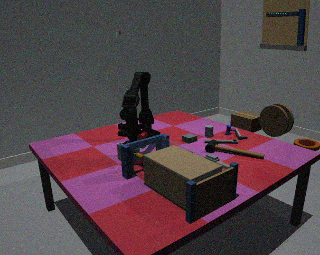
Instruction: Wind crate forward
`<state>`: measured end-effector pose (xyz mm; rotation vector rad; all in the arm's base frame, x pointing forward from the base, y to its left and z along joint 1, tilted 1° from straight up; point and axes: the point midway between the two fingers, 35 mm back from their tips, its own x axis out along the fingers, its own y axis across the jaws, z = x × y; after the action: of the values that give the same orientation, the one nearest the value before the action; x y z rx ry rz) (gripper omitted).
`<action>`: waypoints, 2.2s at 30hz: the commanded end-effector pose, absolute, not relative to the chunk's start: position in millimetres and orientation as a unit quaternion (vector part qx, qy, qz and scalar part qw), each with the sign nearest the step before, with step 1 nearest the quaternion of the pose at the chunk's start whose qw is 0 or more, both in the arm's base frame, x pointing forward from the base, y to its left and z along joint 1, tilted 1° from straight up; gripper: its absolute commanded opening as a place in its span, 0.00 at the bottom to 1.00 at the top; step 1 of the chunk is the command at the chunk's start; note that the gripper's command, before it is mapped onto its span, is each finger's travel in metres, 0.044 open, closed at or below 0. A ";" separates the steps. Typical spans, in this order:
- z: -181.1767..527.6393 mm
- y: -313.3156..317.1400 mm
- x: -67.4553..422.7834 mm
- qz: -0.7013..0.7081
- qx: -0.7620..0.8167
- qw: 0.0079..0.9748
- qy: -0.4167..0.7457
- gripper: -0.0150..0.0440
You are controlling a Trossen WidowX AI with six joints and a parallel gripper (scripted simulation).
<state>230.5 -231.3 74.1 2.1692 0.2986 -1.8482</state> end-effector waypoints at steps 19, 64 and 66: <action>70.0 -228.1 229.0 -0.636 0.742 0.164 0.136 0.25; 69.7 -231.2 230.4 -0.642 0.748 0.134 0.103 0.25; 69.8 -231.4 230.5 -0.642 0.748 0.133 0.101 0.25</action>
<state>230.5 -231.3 73.8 2.1794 0.2793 -1.8610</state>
